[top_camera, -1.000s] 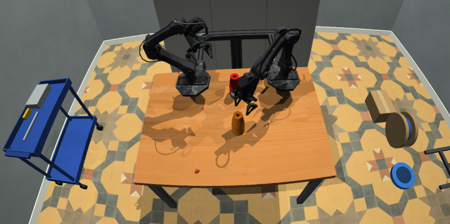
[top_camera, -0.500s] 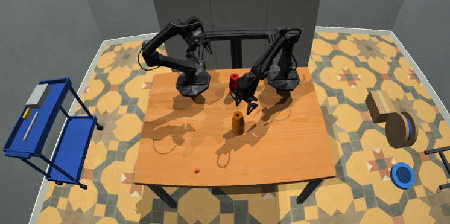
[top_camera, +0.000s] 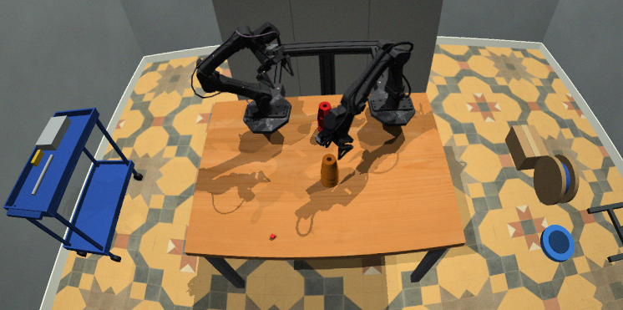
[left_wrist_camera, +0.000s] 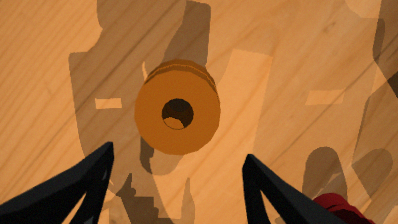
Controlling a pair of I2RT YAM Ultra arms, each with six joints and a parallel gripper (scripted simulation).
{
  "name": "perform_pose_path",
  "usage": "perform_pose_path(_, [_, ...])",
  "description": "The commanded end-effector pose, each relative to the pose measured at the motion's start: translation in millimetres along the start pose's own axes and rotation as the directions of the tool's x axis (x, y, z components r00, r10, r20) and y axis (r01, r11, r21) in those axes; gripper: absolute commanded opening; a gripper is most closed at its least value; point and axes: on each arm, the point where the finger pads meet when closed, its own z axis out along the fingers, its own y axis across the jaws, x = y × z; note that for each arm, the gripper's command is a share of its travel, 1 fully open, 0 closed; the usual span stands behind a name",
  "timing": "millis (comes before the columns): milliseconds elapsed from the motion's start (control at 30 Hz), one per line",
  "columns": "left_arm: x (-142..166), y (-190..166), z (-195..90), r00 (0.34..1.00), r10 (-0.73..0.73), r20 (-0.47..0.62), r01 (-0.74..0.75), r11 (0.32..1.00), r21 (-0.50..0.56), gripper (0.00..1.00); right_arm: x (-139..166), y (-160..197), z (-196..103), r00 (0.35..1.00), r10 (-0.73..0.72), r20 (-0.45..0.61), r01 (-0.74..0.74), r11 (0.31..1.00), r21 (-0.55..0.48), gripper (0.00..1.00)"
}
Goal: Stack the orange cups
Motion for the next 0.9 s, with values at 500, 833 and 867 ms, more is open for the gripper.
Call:
perform_pose_path(500, [-25, 9, 11, 0.999, -0.033, -0.036, 0.035, 0.999, 0.033, 0.82, 3, -1, 3, 1.0, -0.019, -0.001, 0.019, 1.0, 0.022, 1.0])
perform_pose_path(833, [-20, 8, 25, 0.999, -0.028, -0.046, 0.03, 0.999, 0.033, 0.82, 3, -1, 3, 1.0, -0.019, -0.001, 0.019, 1.0, 0.022, 1.0])
perform_pose_path(867, [-20, 8, 26, 0.999, -0.028, -0.046, 0.03, 0.999, 0.033, 0.82, 3, -1, 3, 1.0, -0.019, -0.001, 0.019, 1.0, 0.022, 1.0])
